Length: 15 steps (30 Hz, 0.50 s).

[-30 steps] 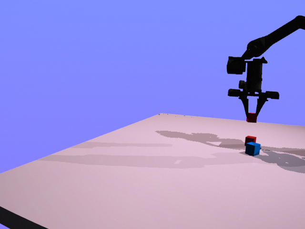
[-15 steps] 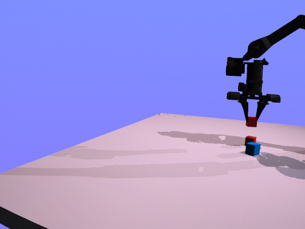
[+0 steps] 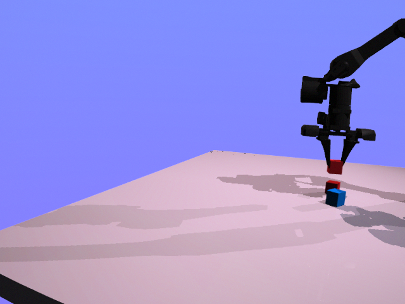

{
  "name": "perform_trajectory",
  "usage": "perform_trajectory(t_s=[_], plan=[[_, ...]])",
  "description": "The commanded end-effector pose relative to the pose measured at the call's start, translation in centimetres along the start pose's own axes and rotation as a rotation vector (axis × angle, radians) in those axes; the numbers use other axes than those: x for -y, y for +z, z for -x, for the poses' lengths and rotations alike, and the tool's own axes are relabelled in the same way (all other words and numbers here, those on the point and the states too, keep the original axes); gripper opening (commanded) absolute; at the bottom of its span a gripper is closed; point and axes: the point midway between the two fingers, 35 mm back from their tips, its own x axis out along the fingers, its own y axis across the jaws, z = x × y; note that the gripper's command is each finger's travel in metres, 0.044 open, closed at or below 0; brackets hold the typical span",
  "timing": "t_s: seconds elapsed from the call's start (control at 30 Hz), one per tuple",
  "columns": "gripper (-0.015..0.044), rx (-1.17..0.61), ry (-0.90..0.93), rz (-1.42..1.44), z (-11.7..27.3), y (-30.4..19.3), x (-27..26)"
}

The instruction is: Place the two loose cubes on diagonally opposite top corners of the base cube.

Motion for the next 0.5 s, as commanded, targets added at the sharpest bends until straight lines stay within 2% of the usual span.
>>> perform_trajectory(t_s=[0.0,0.47], plan=[[0.0105,0.003,-0.003,-0.007,-0.3,-0.9,0.1],[0.0105,0.000,0.001,-0.015,-0.6,-2.7,0.1]])
